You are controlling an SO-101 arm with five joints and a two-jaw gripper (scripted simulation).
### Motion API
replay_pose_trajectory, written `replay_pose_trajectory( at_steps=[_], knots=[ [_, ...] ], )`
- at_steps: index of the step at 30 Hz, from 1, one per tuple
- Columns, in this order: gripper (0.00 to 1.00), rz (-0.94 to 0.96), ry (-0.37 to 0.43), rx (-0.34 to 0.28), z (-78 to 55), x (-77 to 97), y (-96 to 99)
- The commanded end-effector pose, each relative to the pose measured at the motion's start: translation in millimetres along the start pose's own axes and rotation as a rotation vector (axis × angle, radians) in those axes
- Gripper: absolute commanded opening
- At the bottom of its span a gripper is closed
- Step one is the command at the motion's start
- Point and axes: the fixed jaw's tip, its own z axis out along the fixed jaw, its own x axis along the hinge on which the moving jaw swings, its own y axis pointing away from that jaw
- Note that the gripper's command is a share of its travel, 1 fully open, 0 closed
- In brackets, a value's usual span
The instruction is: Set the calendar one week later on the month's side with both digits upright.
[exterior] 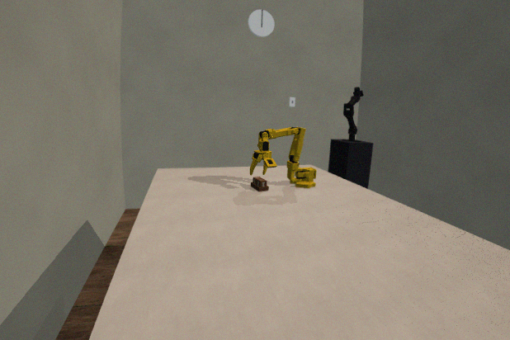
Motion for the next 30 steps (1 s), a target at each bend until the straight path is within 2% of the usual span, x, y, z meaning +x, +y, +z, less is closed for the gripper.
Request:
replay_pose_trajectory(
  at_steps=[1, 9, 17, 30],
  knots=[
    [0.35, 0.019, 0.005, 0.029, 2.9, 2.3, -3.9],
    [0.35, 0.019, 0.005, 0.029, 15.4, 2.2, -3.8],
    [0.35, 0.019, 0.005, 0.029, 21.4, 2.1, -3.3],
    [0.35, 0.019, 0.005, 0.029, 23.7, 2.1, -3.1]
  ],
)
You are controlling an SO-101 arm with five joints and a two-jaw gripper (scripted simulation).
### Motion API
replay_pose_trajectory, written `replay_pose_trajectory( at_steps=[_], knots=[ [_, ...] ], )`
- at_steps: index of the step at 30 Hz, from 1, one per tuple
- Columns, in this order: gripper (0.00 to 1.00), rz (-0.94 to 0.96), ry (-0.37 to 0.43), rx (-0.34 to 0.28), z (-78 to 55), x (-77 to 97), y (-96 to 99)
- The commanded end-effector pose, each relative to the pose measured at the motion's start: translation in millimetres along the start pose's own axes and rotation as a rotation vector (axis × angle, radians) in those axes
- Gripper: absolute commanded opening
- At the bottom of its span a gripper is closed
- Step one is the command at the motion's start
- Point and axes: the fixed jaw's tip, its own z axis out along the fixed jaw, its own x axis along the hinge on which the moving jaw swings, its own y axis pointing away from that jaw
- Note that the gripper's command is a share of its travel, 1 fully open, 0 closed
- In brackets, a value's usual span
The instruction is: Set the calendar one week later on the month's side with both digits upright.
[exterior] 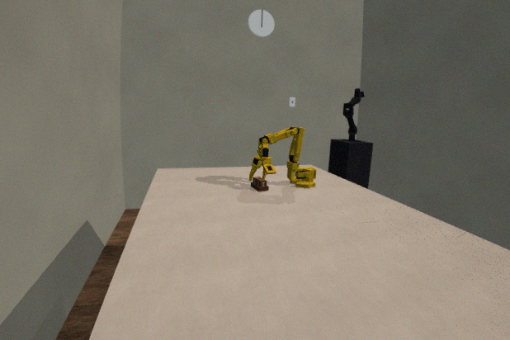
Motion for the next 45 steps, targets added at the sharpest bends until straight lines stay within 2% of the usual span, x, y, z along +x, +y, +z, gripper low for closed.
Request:
replay_pose_trajectory(
  at_steps=[1, 15, 30, 45],
  knots=[
    [0.35, 0.019, 0.002, 0.015, -1.0, 1.8, -1.7],
    [0.31, 0.019, 0.002, 0.015, -1.1, 1.8, -4.0],
    [0.20, 0.019, 0.002, 0.015, -1.0, 1.8, -10.4],
    [0.16, 0.019, 0.001, 0.015, -0.9, 1.8, -12.7]
  ],
)
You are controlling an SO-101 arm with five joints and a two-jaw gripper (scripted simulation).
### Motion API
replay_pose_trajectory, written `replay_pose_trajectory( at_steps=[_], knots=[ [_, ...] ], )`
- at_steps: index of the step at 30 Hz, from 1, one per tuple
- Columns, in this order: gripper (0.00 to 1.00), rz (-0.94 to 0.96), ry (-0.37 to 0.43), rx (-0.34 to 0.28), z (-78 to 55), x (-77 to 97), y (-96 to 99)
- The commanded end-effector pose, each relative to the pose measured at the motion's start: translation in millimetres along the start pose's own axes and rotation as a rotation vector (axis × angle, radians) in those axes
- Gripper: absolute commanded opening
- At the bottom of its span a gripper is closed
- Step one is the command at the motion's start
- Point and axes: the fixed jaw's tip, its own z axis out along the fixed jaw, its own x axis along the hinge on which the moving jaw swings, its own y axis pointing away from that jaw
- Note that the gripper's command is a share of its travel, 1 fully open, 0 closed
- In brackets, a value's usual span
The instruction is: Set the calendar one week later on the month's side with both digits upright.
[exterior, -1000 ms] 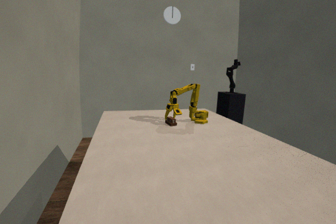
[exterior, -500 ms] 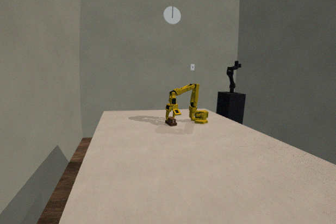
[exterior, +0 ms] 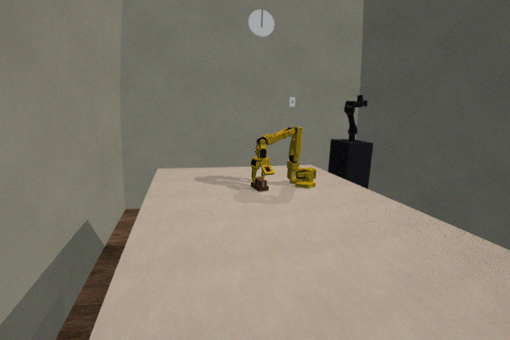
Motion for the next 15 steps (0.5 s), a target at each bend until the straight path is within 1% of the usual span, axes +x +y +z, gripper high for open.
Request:
replay_pose_trajectory(
  at_steps=[1, 7, 15],
  knots=[
    [0.16, 0.007, 0.005, 0.033, -4.6, 0.6, -6.5],
    [0.15, 0.007, 0.005, 0.033, -4.6, 0.6, -6.5],
    [0.02, 0.007, 0.005, 0.033, -4.6, 0.6, -6.5]
  ],
)
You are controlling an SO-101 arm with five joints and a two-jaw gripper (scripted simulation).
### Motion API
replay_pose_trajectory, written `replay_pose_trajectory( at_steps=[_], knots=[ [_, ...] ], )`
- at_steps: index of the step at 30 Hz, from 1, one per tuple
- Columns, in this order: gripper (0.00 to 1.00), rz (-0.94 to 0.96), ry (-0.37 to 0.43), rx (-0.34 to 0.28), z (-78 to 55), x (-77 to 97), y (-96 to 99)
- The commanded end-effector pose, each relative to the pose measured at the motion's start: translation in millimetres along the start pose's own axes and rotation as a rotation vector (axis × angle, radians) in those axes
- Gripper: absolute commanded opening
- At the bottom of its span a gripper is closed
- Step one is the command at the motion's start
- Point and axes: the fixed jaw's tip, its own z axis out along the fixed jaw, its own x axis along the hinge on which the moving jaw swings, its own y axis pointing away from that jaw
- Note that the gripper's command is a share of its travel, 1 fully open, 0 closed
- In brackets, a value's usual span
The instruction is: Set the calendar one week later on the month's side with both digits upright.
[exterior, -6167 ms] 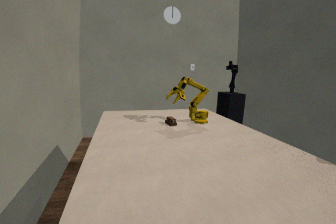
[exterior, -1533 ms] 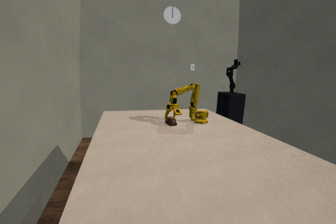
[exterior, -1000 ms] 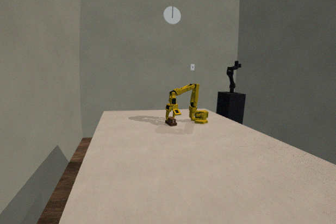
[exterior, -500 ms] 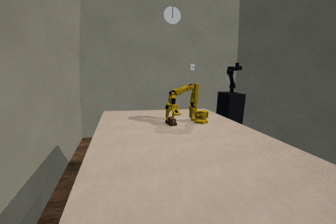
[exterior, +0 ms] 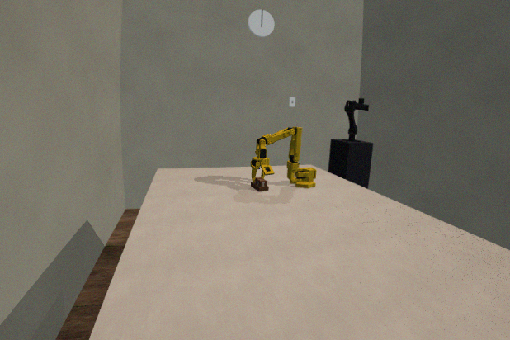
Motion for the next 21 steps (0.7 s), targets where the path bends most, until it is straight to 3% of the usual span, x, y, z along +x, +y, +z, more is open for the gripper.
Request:
replay_pose_trajectory(
  at_steps=[1, 12, 21],
  knots=[
    [0.01, 0.007, 0.005, 0.032, -4.6, 0.5, -6.3],
    [0.00, 0.007, 0.005, 0.032, -7.4, 0.7, -6.6],
    [0.00, 0.007, 0.005, 0.032, -29.6, 1.0, -7.2]
  ],
)
